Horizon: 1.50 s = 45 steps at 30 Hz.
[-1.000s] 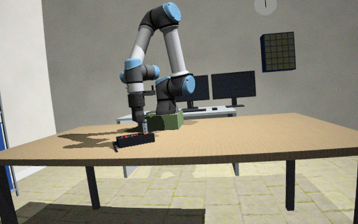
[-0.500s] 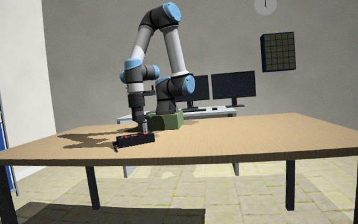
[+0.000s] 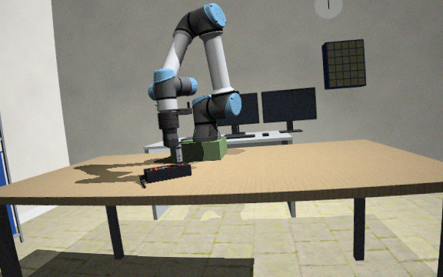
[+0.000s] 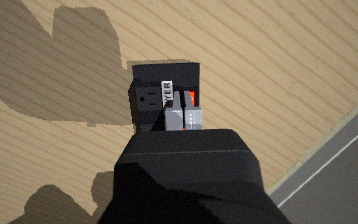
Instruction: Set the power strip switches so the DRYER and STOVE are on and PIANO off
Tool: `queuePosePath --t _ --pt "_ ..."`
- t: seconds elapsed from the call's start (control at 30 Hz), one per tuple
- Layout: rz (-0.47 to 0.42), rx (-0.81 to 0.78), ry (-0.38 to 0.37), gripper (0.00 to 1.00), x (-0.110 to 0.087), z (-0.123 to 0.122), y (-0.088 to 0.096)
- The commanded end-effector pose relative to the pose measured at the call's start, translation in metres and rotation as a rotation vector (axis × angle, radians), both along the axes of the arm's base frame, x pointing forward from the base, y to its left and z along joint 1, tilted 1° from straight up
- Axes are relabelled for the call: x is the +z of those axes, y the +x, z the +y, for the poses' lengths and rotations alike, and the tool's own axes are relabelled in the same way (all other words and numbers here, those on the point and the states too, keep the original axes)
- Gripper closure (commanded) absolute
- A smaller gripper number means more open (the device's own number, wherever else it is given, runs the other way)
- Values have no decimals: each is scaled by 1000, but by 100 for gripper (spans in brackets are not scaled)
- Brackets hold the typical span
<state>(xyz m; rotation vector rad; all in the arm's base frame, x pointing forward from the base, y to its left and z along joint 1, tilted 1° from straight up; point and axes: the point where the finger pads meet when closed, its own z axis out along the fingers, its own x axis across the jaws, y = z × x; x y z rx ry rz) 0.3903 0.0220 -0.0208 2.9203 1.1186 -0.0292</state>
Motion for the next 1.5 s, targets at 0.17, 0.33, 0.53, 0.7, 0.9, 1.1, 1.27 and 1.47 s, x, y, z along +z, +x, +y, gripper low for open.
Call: queuePosePath --t 0.17,0.33,0.53,0.7,0.9,1.1,1.27,1.47 --pt "-1 0 0 100 23 0 1" --pt "-1 0 0 100 25 0 1" --pt "-1 0 0 100 25 0 1" --pt "-1 0 0 100 25 0 1" --pt "-1 0 0 100 25 0 1" --pt "-1 0 0 0 31 0 1" --pt "-1 0 0 0 40 1 1" --pt "-1 0 0 0 73 1 1"
